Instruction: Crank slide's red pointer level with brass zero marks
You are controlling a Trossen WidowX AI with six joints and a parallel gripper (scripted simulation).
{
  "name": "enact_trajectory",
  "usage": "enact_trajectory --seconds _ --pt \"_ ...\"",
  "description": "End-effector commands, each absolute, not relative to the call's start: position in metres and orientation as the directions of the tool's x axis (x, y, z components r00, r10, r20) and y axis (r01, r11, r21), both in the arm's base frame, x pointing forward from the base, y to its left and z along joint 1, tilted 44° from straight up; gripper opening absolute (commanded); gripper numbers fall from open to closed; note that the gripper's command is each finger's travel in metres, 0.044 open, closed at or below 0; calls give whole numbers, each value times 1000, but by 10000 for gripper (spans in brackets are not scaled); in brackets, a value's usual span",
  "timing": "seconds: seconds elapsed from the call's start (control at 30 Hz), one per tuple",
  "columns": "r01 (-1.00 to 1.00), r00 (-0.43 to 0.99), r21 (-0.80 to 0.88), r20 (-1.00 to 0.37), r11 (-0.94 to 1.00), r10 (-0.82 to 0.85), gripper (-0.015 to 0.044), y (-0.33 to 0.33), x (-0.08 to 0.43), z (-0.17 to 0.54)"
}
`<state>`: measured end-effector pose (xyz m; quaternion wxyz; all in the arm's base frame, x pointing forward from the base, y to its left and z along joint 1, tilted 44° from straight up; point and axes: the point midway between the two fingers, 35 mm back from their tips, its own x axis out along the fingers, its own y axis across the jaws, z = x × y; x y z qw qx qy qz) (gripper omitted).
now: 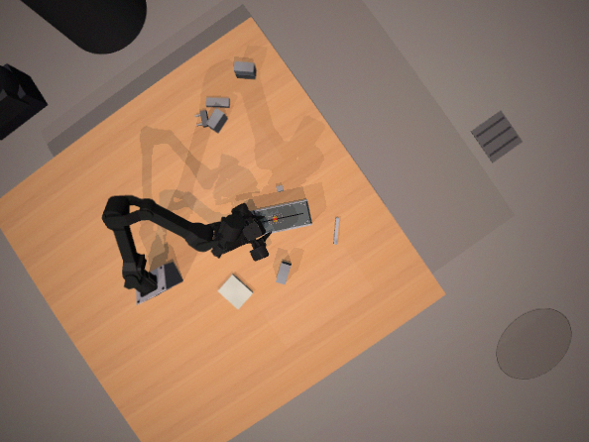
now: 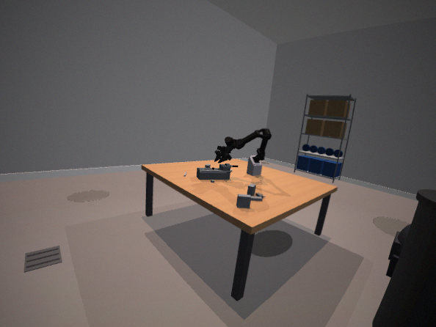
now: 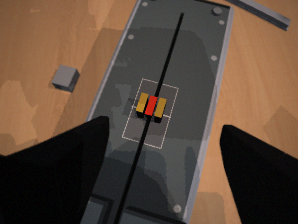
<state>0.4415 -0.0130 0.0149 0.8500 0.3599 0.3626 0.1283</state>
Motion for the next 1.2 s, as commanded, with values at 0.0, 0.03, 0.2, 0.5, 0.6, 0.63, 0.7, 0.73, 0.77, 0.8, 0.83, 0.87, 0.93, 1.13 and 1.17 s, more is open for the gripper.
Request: enact_trajectory --seconds 0.0,0.03,0.2,0.5,0.6,0.63,0.7,0.73,0.77,0.8,0.83,0.87,0.93,1.13,1.17 --pt "43 704 705 -524 708 479 177 -13 442 15" --pt "43 704 705 -524 708 479 151 -13 442 15" --pt "43 704 705 -524 708 479 20 -13 442 15" --pt "43 704 705 -524 708 479 0 -13 442 15" --pt "43 704 705 -524 708 480 0 -13 442 15" --pt "43 704 705 -524 708 480 0 -13 442 15" --pt "43 704 705 -524 708 480 0 -13 442 15" --pt "43 704 705 -524 708 480 0 -13 442 15" --pt "43 704 705 -524 708 480 0 -13 442 15" --pt "43 704 705 -524 708 480 0 -13 442 15" --pt "43 704 705 -524 708 480 0 -13 442 15" --pt "43 704 705 -524 708 480 26 -13 442 15" --pt "43 704 705 -524 708 480 79 -13 442 15" --pt "43 704 705 -524 708 480 236 -13 442 15" --pt "43 704 705 -524 708 480 263 -13 442 15"
